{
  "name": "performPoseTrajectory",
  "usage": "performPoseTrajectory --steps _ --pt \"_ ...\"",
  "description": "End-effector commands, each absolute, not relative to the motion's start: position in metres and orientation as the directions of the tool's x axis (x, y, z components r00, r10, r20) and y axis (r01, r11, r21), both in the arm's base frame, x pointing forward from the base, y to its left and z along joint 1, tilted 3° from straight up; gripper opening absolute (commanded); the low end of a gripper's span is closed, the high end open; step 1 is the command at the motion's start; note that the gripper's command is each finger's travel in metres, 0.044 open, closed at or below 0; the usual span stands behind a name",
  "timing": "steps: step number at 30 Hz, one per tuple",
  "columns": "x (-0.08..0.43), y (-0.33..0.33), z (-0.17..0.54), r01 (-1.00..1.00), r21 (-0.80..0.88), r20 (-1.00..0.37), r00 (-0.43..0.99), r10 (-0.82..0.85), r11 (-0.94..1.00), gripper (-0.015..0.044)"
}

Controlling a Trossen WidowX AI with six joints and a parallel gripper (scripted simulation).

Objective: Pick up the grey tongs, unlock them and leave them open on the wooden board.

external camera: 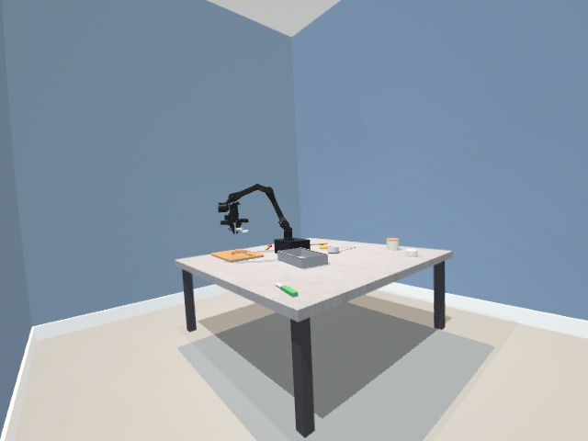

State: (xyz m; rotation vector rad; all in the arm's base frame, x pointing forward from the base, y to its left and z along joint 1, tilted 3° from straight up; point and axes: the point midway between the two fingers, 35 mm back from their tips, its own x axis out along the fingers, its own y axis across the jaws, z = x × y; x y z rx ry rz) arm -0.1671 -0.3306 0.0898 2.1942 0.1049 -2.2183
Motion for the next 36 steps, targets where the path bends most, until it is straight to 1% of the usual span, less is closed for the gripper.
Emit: performPoseTrajectory --steps 1,36 --pt "-0.167 -0.333 0.093 0.066 -0.021 -1.000 -0.005 0.021 -0.998 -0.0150" --pt "-0.169 -0.337 0.039 0.066 -0.021 -1.000 -0.006 0.021 -0.998 -0.0150"
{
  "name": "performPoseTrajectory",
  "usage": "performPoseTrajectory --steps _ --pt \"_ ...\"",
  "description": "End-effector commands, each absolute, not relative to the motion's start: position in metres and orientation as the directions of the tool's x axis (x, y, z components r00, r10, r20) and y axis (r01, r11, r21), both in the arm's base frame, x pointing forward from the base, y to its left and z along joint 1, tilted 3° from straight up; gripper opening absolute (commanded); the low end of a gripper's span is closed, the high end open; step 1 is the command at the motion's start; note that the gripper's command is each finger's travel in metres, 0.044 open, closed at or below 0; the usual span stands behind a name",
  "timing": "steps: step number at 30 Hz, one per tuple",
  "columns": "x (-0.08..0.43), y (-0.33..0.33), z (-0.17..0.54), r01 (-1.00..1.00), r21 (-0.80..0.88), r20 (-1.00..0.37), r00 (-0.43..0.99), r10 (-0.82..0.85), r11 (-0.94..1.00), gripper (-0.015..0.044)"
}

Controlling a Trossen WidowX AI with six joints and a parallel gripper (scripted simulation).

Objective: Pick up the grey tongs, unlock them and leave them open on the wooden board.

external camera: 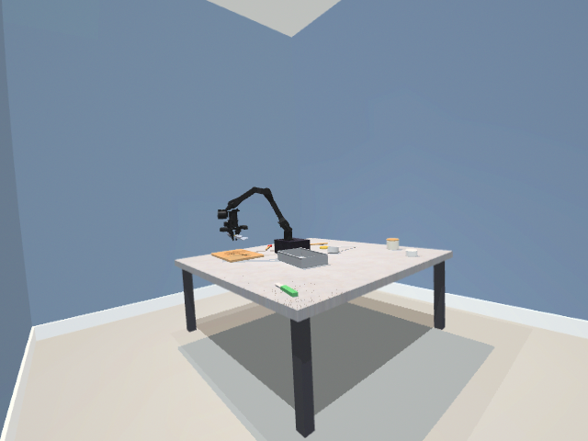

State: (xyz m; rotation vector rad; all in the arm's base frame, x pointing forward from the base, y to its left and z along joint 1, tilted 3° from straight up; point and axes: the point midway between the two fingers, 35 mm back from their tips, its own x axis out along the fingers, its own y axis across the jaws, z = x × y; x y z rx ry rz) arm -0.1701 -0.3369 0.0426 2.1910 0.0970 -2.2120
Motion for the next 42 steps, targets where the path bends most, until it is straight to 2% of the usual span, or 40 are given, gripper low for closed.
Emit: performPoseTrajectory --steps 1,41,42 --pt "-0.169 -0.337 0.037 0.066 -0.021 -1.000 -0.006 0.021 -0.998 -0.0150" --pt "-0.167 -0.331 -0.022 0.066 -0.021 -1.000 -0.006 0.021 -0.998 -0.0150" --pt "-0.168 -0.330 -0.021 0.063 -0.028 -1.000 -0.009 0.027 -0.998 -0.0124"
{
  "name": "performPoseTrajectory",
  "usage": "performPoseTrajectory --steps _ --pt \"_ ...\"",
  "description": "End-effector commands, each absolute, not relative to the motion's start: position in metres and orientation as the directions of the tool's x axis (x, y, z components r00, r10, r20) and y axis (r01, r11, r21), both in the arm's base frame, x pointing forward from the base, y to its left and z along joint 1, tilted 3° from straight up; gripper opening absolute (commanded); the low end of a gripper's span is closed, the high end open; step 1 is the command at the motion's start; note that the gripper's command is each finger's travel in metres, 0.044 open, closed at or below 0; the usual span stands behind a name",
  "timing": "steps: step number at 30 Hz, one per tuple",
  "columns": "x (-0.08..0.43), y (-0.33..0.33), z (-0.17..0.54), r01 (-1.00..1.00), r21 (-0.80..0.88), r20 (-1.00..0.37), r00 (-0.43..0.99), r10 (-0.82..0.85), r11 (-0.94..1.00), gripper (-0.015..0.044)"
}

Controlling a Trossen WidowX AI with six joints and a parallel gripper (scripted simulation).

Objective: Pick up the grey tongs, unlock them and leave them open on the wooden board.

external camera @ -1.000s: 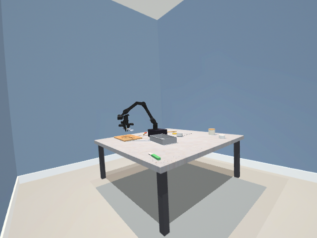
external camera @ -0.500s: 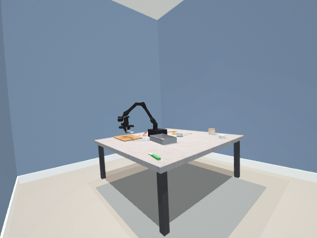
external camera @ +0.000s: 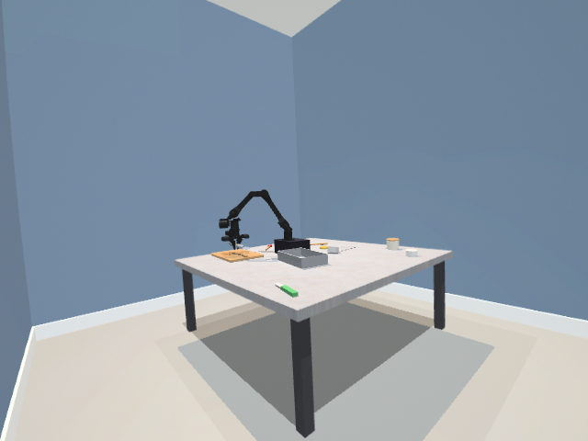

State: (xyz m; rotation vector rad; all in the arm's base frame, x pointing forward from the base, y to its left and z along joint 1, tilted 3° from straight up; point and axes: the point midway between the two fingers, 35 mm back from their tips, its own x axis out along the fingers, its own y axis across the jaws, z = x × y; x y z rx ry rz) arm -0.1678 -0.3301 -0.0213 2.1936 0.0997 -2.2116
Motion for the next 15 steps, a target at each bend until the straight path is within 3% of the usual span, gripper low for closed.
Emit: performPoseTrajectory --steps 1,15 --pt "-0.1679 -0.3303 -0.0211 0.063 -0.028 -1.000 -0.009 0.027 -0.998 -0.0097" --pt "-0.1679 -0.3303 -0.0211 0.063 -0.028 -1.000 -0.009 0.027 -0.998 0.0270"
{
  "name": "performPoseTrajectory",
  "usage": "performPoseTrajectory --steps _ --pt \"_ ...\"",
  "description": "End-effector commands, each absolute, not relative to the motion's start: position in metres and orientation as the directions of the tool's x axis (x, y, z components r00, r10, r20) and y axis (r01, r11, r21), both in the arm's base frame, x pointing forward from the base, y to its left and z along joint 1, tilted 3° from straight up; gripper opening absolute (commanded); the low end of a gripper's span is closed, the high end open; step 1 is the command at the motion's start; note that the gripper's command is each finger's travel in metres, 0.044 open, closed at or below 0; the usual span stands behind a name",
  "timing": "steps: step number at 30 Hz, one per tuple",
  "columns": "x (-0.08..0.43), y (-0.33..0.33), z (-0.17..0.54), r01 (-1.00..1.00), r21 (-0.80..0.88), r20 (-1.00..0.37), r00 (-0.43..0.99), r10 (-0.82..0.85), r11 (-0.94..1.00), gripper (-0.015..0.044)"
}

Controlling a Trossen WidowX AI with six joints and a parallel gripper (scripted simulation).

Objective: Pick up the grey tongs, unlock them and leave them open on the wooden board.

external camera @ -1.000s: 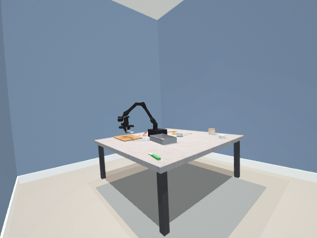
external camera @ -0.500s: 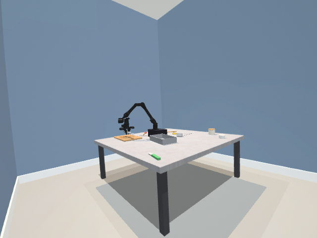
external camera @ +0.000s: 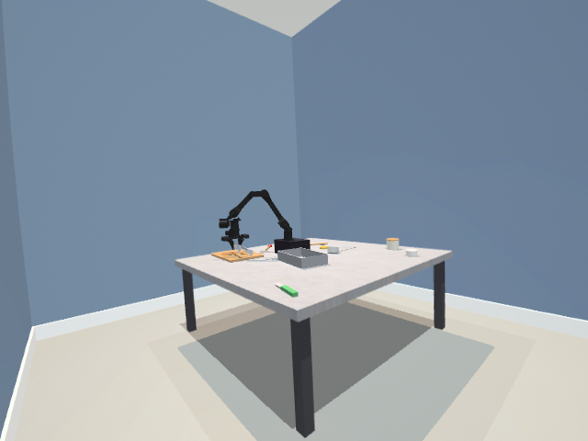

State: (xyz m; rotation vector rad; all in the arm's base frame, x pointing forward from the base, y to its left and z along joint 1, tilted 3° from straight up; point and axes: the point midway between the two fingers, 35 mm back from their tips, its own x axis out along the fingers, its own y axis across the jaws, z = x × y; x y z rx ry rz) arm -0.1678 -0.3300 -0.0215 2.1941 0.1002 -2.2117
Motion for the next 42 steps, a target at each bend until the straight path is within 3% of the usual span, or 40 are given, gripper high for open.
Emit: performPoseTrajectory --steps 1,7,13,24,42 --pt "-0.168 -0.330 -0.021 0.063 -0.028 -1.000 -0.009 0.027 -0.998 0.0296" --pt "-0.168 -0.330 -0.021 0.063 -0.028 -1.000 -0.009 0.027 -0.998 0.0440" --pt "-0.177 -0.305 0.006 0.063 -0.028 -1.000 -0.009 0.028 -0.998 0.0440" --pt "-0.178 -0.185 0.094 0.066 -0.032 -0.999 -0.007 0.032 -0.997 0.0440" --pt "-0.176 -0.186 0.147 0.057 -0.019 -1.000 -0.014 0.018 -0.998 0.0440"
